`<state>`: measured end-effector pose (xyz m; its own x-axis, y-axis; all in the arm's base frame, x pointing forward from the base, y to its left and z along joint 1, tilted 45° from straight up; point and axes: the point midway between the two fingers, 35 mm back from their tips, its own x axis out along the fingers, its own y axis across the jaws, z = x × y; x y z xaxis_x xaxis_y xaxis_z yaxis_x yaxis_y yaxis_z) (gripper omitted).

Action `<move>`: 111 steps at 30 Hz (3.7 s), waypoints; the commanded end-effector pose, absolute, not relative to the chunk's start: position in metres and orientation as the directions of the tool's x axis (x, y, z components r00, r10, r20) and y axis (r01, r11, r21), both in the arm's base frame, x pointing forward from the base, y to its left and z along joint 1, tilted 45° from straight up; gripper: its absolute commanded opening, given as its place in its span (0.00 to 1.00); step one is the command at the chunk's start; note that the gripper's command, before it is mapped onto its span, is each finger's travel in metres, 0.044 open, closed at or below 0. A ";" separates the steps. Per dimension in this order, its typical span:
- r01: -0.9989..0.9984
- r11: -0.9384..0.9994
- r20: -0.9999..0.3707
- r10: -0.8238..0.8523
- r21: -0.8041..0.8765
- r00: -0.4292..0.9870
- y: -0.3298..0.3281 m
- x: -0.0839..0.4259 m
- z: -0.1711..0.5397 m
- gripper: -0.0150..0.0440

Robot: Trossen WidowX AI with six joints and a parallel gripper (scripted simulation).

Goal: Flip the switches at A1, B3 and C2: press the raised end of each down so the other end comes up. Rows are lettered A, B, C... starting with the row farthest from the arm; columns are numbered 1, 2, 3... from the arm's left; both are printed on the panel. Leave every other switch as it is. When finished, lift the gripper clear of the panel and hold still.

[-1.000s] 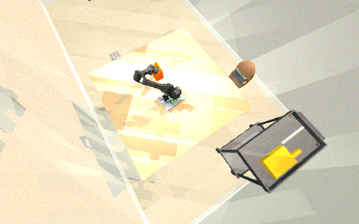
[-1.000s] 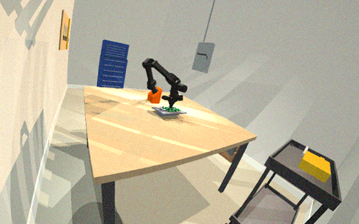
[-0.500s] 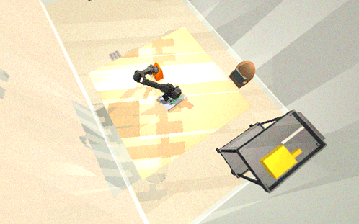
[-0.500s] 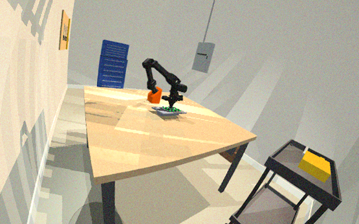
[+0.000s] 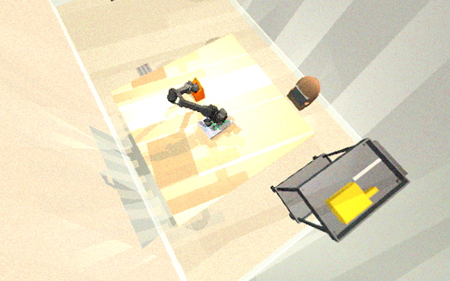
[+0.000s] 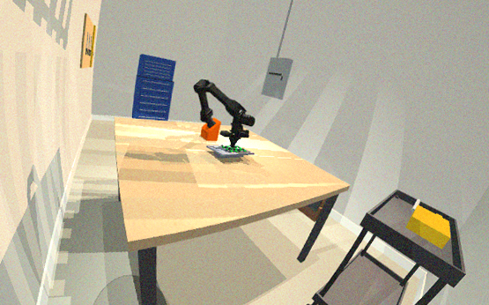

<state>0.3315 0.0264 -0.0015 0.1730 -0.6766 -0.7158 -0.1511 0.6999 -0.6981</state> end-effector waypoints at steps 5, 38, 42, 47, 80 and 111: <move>-0.155 0.696 -0.713 -0.679 -0.701 0.175 0.025 0.332 -0.002 0.25; -0.156 0.698 -0.714 -0.671 -0.699 0.199 0.067 0.319 0.041 0.25; -0.156 0.698 -0.714 -0.671 -0.699 0.199 0.067 0.319 0.041 0.25; -0.158 0.700 -0.717 -0.669 -0.697 0.198 0.074 0.288 0.027 0.25; -0.157 0.697 -0.713 -0.665 -0.699 0.223 0.038 0.267 -0.026 0.25; -0.157 0.697 -0.713 -0.665 -0.700 0.223 0.036 0.267 -0.028 0.25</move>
